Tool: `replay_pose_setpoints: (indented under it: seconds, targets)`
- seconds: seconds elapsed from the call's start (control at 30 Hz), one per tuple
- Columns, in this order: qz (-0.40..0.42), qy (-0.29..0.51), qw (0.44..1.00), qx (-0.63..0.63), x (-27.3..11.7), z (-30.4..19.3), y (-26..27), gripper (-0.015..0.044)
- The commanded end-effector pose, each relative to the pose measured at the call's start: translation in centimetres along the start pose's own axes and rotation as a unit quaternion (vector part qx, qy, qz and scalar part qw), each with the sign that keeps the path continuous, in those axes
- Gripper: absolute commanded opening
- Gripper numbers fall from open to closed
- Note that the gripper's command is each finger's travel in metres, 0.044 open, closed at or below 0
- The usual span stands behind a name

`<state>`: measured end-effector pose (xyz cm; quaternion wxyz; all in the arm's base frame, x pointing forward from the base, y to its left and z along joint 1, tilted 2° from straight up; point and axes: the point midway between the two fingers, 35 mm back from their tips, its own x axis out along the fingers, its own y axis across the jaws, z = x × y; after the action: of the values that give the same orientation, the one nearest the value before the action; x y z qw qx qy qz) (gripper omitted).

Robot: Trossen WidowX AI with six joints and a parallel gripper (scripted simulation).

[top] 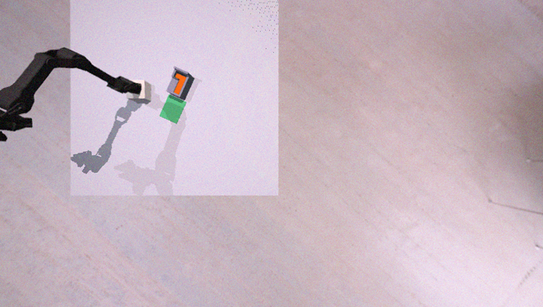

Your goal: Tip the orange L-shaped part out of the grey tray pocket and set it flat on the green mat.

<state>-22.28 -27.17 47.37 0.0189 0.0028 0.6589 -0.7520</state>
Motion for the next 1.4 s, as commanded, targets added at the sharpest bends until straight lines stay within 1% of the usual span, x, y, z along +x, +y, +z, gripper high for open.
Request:
replay_pose_setpoints:
  seconds: [0.0,0.1,0.23,0.27,0.37,0.5,0.6,0.73,0.8,0.87,0.97,1.07,1.23,1.37]
  targets:
    - [0.001,-0.003,1.0,0.0,-0.1,0.1,0.1,0.0374]
    - [0.01,-0.035,0.999,0.005,-1.0,1.4,0.9,0.0295]
    - [0.04,-0.113,0.992,0.031,-3.9,4.3,2.6,0.019]
    - [0.049,-0.14,0.988,0.033,-5.0,5.3,3.1,0.018]
    - [0.094,-0.225,0.969,0.046,-9.8,8.3,5.6,0.018]
    - [0.153,-0.317,0.935,0.053,-16.3,10.6,8.5,0.018]
    - [0.174,-0.399,0.9,0.005,-21.7,10.9,10.2,0.018]
    - [0.23,-0.472,0.851,0.01,-28.5,10.5,12.6,0.018]
    - [0.248,-0.499,0.83,0.0,-31.0,9.6,13.3,0.018]
    - [0.286,-0.528,0.8,-0.005,-34.5,8.7,14.7,0.018]
    - [0.338,-0.572,0.747,-0.024,-39.7,6.4,16.5,0.018]
    - [0.385,-0.599,0.701,-0.044,-44.0,3.4,18.3,0.018]
    - [0.473,-0.613,0.627,-0.091,-50.4,-2.8,21.3,0.018]
    - [0.533,-0.604,0.576,-0.14,-54.1,-8.9,23.5,0.018]
